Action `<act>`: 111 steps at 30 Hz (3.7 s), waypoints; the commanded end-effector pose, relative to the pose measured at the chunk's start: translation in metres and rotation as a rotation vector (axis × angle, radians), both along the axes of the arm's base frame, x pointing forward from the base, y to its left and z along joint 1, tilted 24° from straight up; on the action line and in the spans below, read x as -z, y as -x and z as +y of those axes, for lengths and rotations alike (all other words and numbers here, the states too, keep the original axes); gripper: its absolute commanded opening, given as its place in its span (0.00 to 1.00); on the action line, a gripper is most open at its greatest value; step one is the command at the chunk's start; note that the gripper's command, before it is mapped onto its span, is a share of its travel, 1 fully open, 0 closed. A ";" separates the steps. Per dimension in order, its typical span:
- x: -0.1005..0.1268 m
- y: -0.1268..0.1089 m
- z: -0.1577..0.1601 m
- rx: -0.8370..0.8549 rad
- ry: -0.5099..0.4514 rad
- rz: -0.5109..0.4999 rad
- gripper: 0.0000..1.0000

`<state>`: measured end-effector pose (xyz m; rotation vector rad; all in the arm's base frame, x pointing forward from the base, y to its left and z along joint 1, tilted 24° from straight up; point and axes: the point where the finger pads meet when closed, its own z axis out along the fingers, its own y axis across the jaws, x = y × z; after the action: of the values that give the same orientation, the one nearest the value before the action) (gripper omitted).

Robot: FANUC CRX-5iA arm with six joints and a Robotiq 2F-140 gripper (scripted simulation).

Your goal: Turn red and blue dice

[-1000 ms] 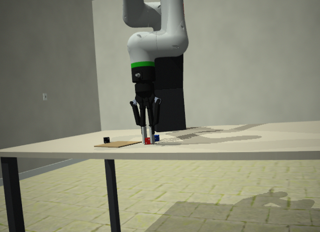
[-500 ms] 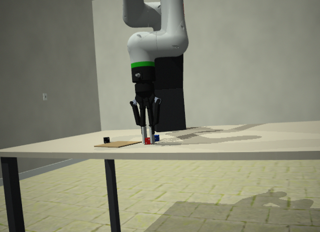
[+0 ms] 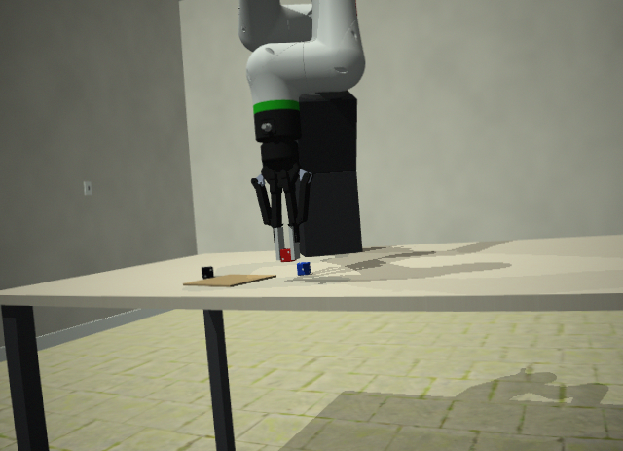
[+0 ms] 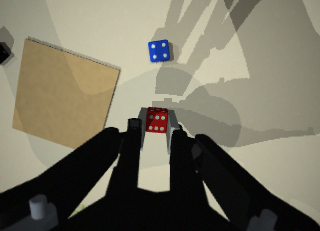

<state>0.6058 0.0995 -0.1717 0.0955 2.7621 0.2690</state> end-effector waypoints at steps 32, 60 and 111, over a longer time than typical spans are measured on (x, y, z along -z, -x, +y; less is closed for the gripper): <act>-0.053 -0.001 -0.013 -0.137 0.058 -0.032 0.13; -0.042 0.006 -0.013 -0.028 0.032 -0.630 0.13; 0.006 -0.001 -0.006 0.060 0.008 -1.090 0.13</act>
<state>0.6036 0.0918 -0.1691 0.0149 1.6747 0.2032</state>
